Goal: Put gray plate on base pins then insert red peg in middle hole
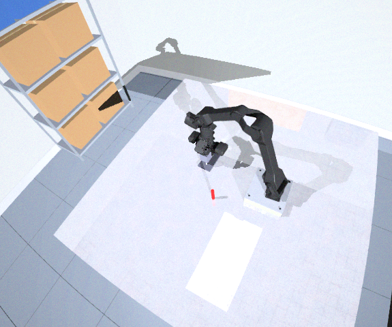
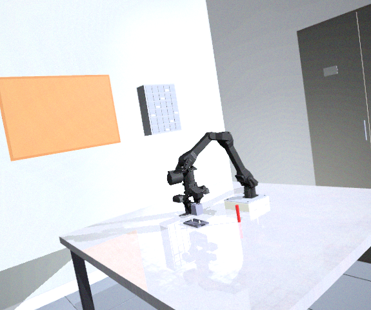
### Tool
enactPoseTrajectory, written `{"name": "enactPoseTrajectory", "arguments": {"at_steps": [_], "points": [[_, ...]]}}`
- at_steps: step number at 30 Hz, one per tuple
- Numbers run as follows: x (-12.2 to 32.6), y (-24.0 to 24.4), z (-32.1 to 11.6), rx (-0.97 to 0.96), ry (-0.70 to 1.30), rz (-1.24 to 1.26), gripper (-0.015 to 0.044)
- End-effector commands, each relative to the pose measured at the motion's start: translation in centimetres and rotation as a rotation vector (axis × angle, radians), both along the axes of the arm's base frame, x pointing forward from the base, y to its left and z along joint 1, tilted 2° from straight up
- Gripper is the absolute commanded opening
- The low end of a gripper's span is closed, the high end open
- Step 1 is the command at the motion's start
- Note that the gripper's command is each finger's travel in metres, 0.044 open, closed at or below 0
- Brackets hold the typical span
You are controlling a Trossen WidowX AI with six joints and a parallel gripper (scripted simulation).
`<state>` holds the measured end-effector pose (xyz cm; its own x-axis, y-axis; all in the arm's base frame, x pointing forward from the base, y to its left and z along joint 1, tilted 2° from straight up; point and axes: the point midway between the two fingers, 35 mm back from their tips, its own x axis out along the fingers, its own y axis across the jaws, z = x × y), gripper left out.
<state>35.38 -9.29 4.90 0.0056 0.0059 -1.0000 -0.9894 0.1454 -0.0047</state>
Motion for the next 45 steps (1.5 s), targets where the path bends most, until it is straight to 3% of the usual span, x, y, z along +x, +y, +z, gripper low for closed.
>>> {"name": "enactPoseTrajectory", "arguments": {"at_steps": [1,33,45], "points": [[0.0,-0.1,-0.3,-0.003,0.000,0.006,0.0000],[0.1,0.0,-3.6,0.000,-0.002,0.000,0.0000],[0.1,0.0,-3.6,0.000,-0.002,0.000,0.0315]]}}
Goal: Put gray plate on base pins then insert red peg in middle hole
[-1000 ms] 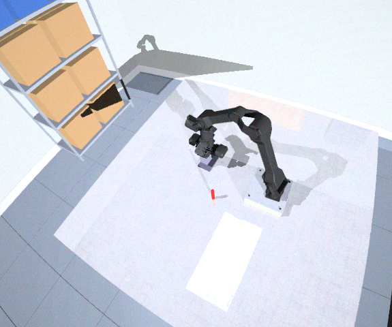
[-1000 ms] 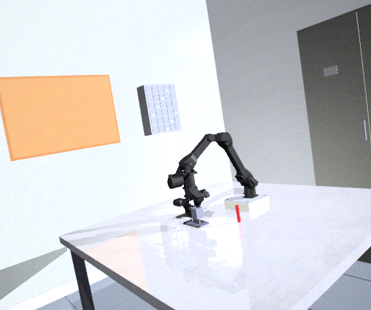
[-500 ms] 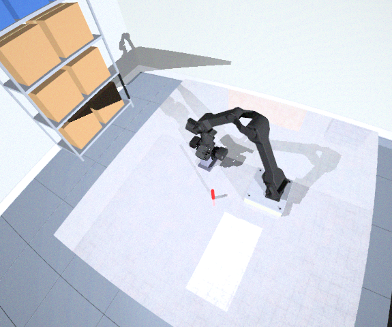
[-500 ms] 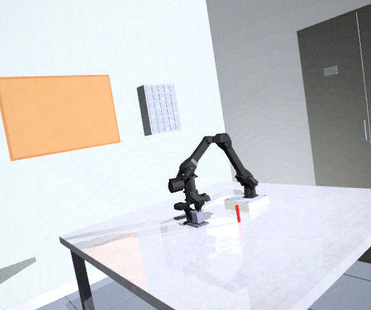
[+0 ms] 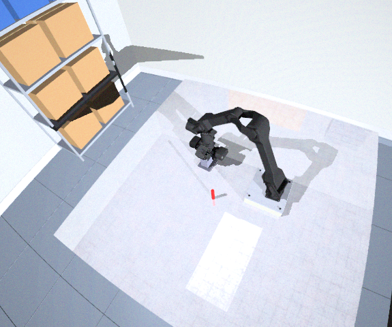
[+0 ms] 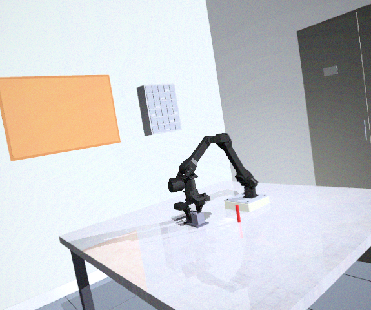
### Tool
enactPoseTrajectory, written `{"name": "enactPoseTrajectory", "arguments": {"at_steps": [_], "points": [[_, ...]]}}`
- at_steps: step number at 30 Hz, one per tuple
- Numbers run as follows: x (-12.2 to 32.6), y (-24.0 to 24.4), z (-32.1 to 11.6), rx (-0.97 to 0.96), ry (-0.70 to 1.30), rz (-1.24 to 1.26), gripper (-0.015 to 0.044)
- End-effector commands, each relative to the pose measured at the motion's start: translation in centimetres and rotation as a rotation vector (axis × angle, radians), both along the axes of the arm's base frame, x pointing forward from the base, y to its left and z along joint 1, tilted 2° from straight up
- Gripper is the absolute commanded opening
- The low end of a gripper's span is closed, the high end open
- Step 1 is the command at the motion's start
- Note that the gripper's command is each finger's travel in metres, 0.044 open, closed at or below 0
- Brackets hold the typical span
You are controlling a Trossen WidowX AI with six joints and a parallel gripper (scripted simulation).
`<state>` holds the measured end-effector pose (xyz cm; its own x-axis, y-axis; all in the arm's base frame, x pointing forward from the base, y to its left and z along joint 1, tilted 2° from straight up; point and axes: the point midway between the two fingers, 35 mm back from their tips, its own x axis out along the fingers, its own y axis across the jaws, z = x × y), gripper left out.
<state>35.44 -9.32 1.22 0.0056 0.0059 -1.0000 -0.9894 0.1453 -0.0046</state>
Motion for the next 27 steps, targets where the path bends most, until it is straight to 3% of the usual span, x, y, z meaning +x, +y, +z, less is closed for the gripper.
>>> {"name": "enactPoseTrajectory", "arguments": {"at_steps": [1,5,10,17,24,27], "points": [[0.1,0.0,0.1,0.000,-0.002,0.000,0.0341],[0.1,0.0,0.1,0.000,-0.002,0.000,0.0440],[0.3,-0.1,1.2,-0.001,-0.002,0.001,0.0440],[0.0,0.0,11.6,-0.003,0.000,0.006,0.0440],[0.2,0.0,11.9,-0.004,0.000,0.006,0.0440],[0.1,1.1,12.0,-0.002,0.000,-0.111,0.0440]]}}
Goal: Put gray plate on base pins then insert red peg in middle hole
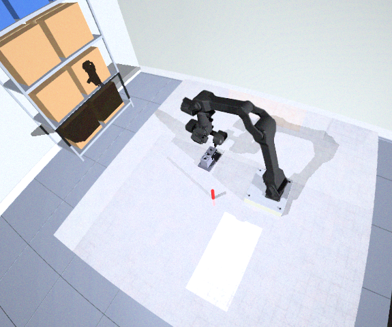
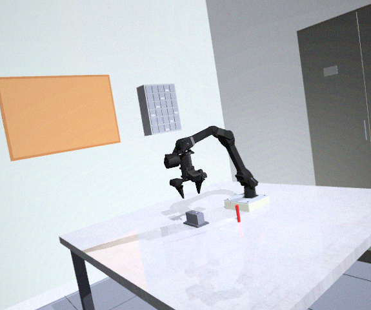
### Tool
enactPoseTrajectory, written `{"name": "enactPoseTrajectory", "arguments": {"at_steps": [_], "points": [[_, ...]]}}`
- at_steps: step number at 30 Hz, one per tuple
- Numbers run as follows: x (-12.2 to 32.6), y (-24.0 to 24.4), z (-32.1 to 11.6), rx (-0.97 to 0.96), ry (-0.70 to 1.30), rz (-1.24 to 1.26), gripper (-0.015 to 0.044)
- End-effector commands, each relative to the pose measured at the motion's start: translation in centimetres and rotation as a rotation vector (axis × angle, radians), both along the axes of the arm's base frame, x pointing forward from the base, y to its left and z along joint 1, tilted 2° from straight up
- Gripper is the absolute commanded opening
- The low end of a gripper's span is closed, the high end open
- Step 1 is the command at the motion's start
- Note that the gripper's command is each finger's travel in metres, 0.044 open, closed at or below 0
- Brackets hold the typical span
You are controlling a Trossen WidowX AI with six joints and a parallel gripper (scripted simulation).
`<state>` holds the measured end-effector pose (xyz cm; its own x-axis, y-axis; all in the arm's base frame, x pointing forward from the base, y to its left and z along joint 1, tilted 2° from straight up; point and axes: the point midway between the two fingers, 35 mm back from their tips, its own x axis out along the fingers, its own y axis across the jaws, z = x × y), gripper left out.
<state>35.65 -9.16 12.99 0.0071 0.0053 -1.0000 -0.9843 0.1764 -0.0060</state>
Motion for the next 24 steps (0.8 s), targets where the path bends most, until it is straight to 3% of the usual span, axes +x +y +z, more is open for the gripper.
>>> {"name": "enactPoseTrajectory", "arguments": {"at_steps": [1,18,24], "points": [[-0.3,1.6,0.3,0.000,0.001,-0.160,0.0440],[-4.4,12.3,0.7,0.015,0.017,-1.525,0.0440],[-6.1,14.6,0.7,0.016,0.023,-1.845,0.0440]]}}
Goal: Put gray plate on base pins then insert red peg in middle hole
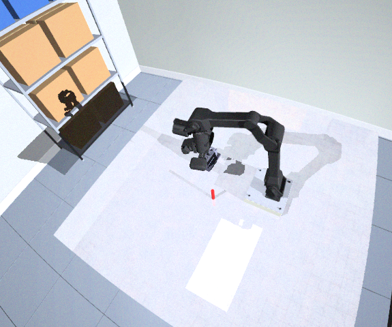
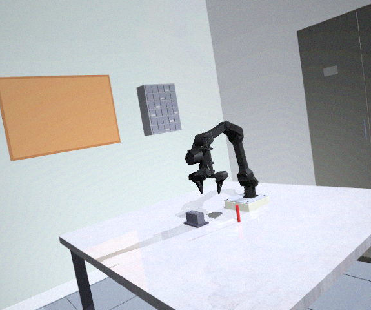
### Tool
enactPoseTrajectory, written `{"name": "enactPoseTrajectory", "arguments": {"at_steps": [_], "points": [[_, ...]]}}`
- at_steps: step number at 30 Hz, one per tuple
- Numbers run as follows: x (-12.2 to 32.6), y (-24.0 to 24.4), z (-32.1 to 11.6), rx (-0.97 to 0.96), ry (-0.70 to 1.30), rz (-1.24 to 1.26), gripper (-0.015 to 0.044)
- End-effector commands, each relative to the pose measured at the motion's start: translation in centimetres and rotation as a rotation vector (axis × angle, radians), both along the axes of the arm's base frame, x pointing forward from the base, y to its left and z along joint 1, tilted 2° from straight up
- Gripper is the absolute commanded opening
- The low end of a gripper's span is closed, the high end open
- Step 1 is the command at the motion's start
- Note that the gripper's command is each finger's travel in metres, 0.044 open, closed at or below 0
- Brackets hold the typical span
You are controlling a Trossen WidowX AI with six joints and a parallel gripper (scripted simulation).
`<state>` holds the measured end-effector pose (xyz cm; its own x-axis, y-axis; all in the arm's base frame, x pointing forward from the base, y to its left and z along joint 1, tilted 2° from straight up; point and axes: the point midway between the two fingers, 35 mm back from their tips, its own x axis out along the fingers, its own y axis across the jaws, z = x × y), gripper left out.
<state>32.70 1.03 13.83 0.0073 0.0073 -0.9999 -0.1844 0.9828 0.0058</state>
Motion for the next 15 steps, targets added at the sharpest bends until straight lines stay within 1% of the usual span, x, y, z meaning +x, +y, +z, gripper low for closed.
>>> {"name": "enactPoseTrajectory", "arguments": {"at_steps": [1,15], "points": [[-3.4,4.7,-0.1,0.012,0.013,-0.688,0.0440],[-6.9,8.6,-0.4,0.014,0.027,-1.384,0.0440]]}}
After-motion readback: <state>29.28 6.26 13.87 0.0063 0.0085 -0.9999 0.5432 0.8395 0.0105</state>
